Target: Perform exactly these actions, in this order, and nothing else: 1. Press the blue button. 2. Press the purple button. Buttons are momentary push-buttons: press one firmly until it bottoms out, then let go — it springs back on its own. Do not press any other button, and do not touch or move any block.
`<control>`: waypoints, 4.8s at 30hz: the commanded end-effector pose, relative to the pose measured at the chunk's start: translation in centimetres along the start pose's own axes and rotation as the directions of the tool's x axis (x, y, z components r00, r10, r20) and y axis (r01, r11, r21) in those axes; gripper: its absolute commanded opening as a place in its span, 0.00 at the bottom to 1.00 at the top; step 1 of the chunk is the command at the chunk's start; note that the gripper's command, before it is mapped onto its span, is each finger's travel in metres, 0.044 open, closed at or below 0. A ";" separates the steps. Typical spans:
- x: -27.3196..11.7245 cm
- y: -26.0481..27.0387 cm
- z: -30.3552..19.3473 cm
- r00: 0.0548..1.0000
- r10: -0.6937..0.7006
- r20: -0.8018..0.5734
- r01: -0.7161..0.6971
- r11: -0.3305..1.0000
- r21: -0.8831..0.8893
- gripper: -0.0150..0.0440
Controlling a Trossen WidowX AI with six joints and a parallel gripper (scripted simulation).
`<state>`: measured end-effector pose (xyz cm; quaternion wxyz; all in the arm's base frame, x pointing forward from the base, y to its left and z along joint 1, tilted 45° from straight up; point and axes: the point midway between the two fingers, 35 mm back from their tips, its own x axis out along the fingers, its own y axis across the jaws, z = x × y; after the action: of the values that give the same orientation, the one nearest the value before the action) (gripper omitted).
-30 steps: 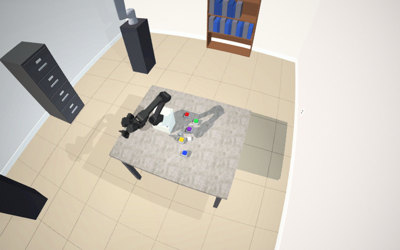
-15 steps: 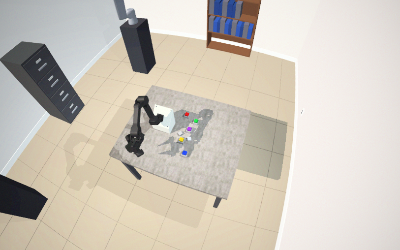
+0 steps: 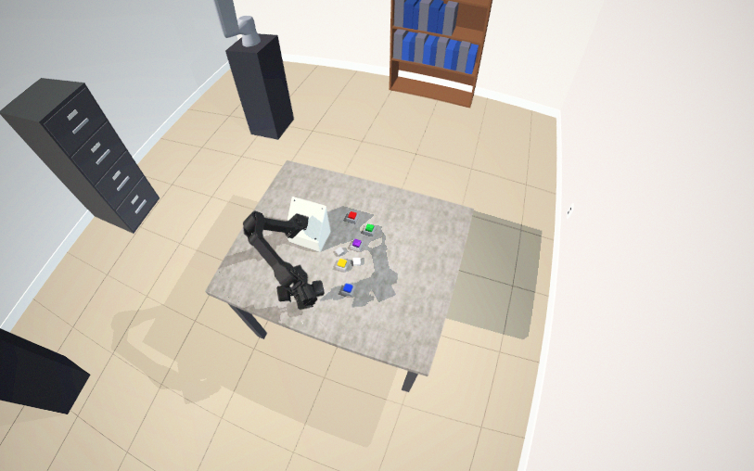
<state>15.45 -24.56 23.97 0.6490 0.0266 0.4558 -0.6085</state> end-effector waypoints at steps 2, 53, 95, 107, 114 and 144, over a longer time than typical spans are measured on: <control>-1.8 7.4 0.3 0.995 0.095 0.002 -0.089 0.937 -0.338 0.93; 1.5 21.2 -3.4 0.981 0.192 0.006 -0.104 0.559 -0.823 0.29; -6.8 19.6 -3.5 0.981 0.193 0.003 -0.107 0.558 -0.823 0.29; -8.8 28.0 -18.4 0.973 0.223 -0.053 -0.171 0.550 -0.818 0.29; -8.6 28.7 -25.2 0.980 0.197 -0.006 -0.116 0.554 -0.824 0.29; 0.0 30.4 -25.2 0.981 0.196 -0.003 -0.114 0.555 -0.824 0.29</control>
<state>26.17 -1.50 -6.25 0.6589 -0.2599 0.6521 -0.2704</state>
